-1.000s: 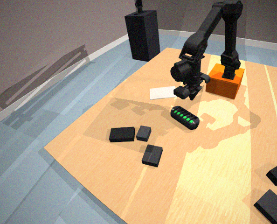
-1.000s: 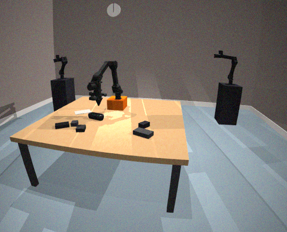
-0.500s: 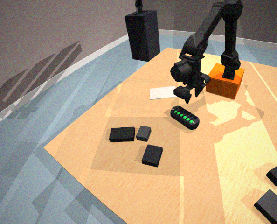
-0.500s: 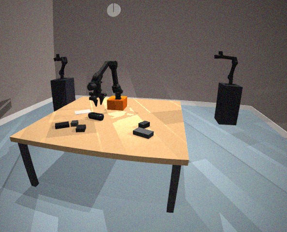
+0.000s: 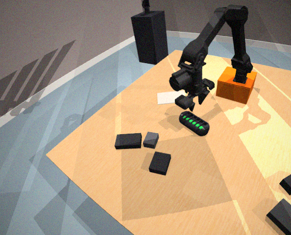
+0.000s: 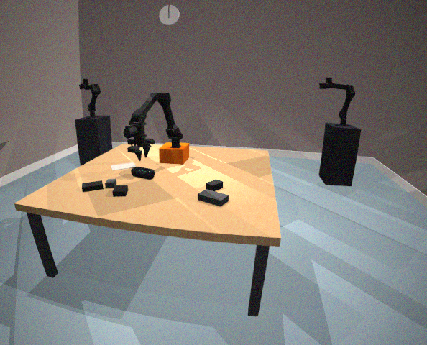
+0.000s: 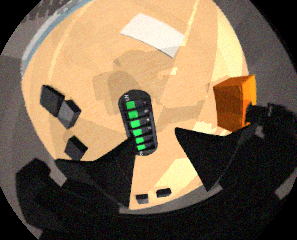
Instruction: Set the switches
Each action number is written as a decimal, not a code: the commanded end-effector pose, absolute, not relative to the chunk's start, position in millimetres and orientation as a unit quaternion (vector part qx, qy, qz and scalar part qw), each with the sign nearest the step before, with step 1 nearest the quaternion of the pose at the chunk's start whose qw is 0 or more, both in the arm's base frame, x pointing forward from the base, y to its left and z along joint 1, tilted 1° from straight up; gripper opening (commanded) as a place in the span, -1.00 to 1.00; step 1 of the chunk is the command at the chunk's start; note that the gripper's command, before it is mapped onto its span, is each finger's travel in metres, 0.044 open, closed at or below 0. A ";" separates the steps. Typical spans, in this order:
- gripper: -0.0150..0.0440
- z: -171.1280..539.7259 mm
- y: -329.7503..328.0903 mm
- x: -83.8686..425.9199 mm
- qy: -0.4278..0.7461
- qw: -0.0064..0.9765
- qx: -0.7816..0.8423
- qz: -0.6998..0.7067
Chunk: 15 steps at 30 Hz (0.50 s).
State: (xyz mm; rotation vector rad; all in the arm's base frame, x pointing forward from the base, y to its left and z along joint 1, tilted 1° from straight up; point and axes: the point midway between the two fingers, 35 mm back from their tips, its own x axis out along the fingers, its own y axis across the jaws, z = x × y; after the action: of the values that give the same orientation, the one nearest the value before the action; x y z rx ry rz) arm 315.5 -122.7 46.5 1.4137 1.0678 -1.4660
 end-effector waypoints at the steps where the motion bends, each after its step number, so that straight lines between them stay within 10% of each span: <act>1: -0.07 45.4 -137.4 334.2 0.433 0.402 0.552 -0.589; 6: -0.49 37.5 -152.7 351.5 0.447 0.387 0.540 -0.600; 15: -0.49 15.3 -179.0 374.7 0.473 0.358 0.519 -0.615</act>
State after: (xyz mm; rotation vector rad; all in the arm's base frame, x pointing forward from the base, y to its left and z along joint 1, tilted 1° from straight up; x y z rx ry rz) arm 365.5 -167.9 22.2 1.3551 1.1964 -1.5720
